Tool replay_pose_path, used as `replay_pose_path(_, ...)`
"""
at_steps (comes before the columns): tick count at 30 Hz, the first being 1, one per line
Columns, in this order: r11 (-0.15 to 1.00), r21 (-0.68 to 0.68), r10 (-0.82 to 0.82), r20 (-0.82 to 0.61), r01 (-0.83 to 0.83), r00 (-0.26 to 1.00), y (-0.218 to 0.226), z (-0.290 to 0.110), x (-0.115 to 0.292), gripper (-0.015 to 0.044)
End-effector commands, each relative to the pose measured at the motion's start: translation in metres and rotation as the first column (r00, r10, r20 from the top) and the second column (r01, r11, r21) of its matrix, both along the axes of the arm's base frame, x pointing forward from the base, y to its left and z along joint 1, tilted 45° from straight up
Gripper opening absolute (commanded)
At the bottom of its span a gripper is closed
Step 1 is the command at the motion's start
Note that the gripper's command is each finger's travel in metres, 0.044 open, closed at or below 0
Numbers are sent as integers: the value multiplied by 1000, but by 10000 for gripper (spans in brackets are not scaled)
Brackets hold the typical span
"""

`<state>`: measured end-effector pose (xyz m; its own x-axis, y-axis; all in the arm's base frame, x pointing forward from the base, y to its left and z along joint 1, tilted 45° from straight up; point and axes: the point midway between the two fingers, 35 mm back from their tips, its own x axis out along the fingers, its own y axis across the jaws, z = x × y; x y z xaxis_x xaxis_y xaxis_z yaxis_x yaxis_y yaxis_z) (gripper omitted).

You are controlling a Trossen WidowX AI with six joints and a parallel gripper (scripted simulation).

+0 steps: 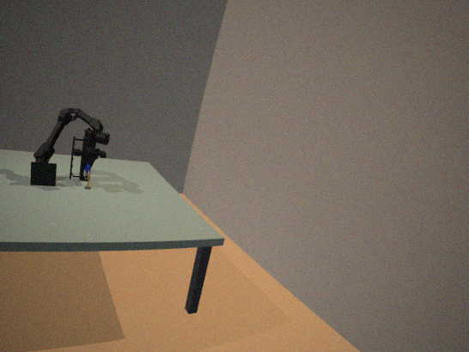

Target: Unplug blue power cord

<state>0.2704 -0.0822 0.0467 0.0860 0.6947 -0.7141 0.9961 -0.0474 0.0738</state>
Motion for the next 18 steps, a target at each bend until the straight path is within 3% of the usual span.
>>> replay_pose_path(1, 1000, -1, 0, -2, 0, 1000, -4, -3, 0, 0)
replay_pose_path(18, 1000, -2, -2, -2, 2, 1000, -24, -21, 2, 0)
